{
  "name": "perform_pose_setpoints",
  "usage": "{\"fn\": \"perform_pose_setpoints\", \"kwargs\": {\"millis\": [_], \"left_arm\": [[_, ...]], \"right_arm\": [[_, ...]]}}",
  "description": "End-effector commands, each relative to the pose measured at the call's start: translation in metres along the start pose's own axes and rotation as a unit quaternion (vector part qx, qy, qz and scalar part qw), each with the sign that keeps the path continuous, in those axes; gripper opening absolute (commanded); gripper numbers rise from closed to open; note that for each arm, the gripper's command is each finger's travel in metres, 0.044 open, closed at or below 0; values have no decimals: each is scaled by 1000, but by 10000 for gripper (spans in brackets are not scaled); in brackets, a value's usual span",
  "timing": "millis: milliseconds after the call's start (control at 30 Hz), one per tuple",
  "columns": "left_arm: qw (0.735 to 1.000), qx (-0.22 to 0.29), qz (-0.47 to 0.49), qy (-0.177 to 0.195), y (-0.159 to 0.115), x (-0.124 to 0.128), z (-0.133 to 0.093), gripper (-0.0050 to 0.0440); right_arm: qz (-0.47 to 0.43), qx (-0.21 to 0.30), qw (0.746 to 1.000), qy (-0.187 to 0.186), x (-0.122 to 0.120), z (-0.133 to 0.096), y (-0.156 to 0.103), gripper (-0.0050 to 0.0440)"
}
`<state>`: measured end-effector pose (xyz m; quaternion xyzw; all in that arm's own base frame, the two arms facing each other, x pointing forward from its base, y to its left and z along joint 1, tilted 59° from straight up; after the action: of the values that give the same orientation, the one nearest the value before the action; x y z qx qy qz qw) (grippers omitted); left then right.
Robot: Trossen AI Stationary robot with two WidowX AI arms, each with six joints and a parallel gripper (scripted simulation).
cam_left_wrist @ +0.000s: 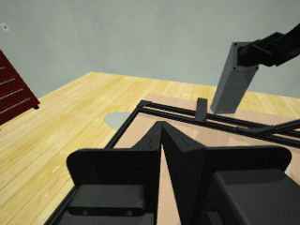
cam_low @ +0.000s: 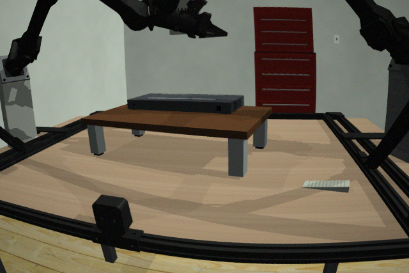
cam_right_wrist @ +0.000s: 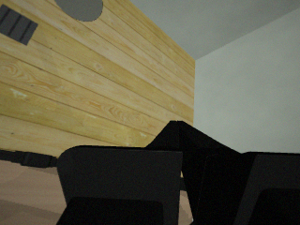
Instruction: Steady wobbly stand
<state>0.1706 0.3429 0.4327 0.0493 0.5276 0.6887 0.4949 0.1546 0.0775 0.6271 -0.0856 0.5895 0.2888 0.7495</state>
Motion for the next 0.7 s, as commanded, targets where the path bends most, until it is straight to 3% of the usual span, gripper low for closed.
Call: {"fn": "perform_pose_setpoints", "kwargs": {"millis": [0, 67, 200, 267, 300, 400, 633, 667], "left_arm": [[991, 27, 111, 69, -2, -12, -50, 0], [982, 49, 160, 93, -9, -11, -74, 0], [980, 51, 166, 96, -9, -12, -74, 0], [980, 51, 166, 96, -9, -12, -74, 0], [983, 47, 155, 81, -8, -8, -66, 0], [966, 78, 219, 114, -18, -9, -96, 0], [898, 171, 368, 171, -51, -2, -171, 0], [898, 171, 368, 171, -51, -2, -171, 0]], "right_arm": [[97, -35, 990, -94, -49, 0, 12, 0], [138, -60, 980, -133, -70, -8, 17, 0], [220, -97, 949, -205, -59, -4, 16, 0], [220, -97, 949, -205, -59, -4, 16, 0], [178, -83, 964, -177, -68, -23, 19, 0], [276, -155, 914, -254, -93, -32, 26, 0], [383, -269, 828, -308, -142, -89, 37, 0], [396, -284, 814, -317, -140, -88, 37, 0]]}}
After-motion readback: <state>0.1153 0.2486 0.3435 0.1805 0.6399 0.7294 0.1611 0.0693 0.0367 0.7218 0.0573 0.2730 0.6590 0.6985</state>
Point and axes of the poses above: on each arm, the point midway between the two fingers, 35 mm back from their tips, its own z axis out along the fingers, its own x axis across the jaws, y = z × x, the point moved 7 cm from there along -z, back along the fingers, and after that the axes turned 10 degrees about z, right-handed, at the moved point
